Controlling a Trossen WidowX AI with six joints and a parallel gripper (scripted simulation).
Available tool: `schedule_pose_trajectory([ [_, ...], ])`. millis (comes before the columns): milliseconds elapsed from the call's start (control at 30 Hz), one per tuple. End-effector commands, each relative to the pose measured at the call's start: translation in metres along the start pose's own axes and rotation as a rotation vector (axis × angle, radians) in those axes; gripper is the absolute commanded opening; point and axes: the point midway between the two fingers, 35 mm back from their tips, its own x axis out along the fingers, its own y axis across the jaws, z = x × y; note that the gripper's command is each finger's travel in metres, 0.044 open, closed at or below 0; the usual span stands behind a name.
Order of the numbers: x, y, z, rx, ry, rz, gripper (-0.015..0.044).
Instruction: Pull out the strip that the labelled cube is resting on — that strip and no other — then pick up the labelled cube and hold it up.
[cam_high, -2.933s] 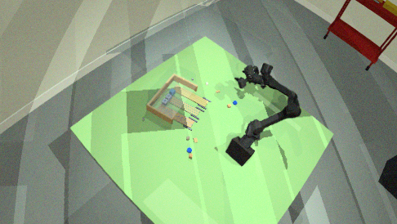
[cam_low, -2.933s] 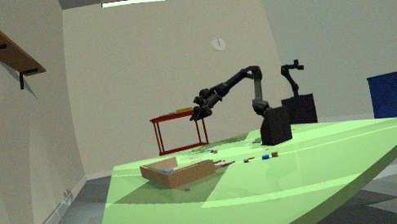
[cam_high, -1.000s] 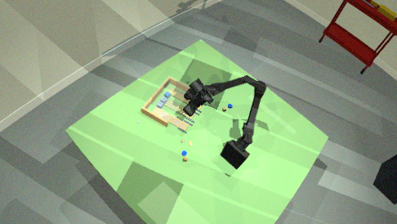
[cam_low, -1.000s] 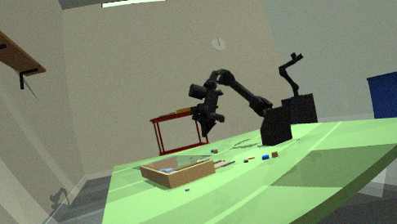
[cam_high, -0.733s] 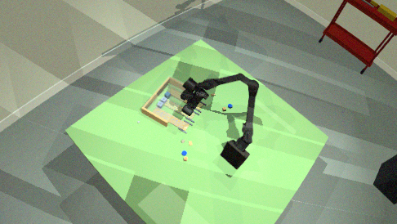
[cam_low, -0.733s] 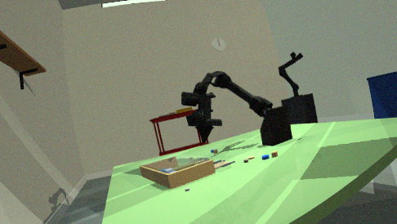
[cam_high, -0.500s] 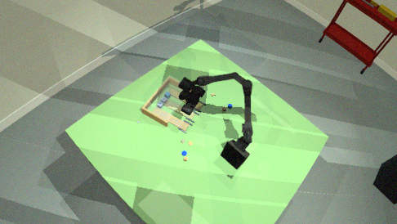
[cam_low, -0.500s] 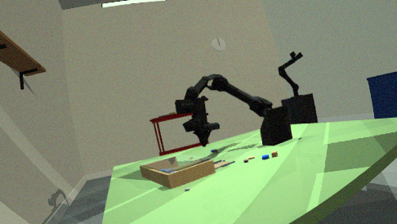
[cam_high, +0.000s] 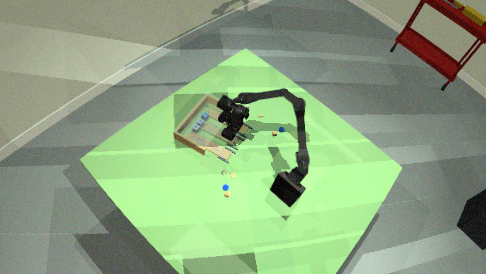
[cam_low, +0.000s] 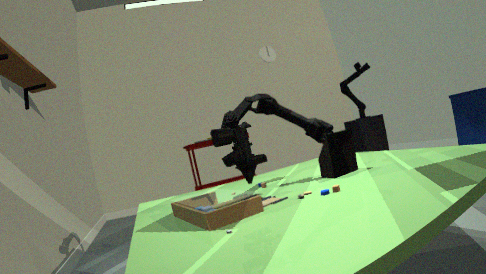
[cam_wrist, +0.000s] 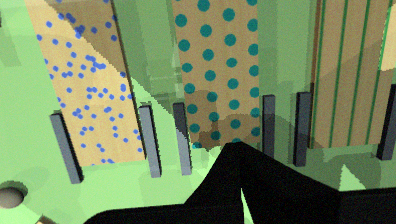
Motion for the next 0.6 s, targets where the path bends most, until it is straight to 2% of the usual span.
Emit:
schedule_pose_trajectory([
  [0, 0.009, 0.001, 0.001, -0.007, 0.003, 0.006, 0.0000],
  [567, 0.037, -0.001, 0.000, -0.007, 0.003, 0.005, 0.0000],
])
